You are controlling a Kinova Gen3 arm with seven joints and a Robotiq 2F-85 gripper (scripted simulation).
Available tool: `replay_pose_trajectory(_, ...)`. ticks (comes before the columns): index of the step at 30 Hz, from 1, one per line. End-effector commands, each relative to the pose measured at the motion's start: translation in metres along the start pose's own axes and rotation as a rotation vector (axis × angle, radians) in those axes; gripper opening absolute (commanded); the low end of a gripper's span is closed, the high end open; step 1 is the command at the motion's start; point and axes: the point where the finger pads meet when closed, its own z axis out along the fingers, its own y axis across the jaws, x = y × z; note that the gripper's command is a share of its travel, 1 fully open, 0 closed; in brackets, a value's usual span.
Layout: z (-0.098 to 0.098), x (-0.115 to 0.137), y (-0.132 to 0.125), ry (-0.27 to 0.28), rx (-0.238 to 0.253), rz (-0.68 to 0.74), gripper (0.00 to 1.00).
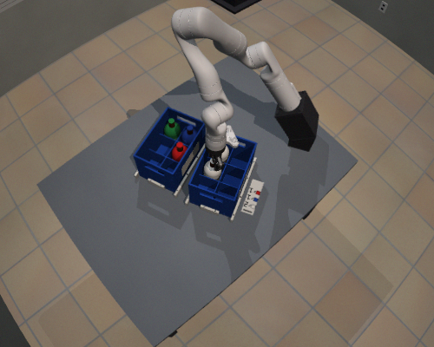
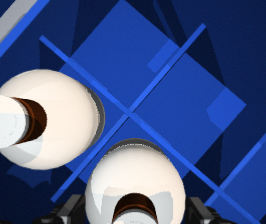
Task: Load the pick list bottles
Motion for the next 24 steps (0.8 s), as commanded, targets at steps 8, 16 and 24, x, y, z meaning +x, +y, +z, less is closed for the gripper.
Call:
replay_pose_trajectory(8,0.000,0.000,0.000,-0.001,-0.001,0.000,0.67)
replay_pose_trajectory(16,-0.011,0.000,0.000,-0.001,-0.001,0.000,0.67)
replay_pose_trajectory(24,-0.027,0.000,0.000,-0.001,-0.001,0.000,0.67)
